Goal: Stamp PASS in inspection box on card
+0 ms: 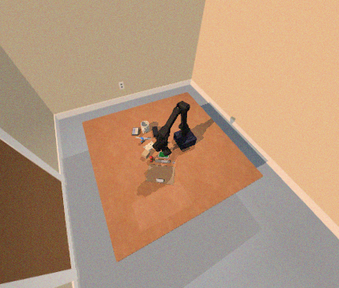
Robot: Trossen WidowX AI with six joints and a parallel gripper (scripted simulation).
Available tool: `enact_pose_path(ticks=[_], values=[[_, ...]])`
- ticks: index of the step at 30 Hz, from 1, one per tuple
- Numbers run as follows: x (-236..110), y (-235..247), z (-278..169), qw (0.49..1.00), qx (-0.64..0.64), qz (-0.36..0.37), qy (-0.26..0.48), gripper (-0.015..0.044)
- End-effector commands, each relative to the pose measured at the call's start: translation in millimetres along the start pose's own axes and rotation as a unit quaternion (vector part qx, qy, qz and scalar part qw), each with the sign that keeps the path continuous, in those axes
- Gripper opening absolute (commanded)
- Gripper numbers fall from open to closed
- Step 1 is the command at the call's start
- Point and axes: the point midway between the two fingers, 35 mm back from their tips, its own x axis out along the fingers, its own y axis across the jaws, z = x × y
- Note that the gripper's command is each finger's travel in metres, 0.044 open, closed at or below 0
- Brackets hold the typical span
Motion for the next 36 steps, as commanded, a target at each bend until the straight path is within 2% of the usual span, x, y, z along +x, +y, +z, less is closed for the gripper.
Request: enact_pose_path(ticks=[1, 36], values=[[-2, 7, 0, 1.000, 0.004, 0.001, -0.001, 0.0000], [19, 10, 2, 1.000, 0.003, -0.001, -0.004, 0.0000]])
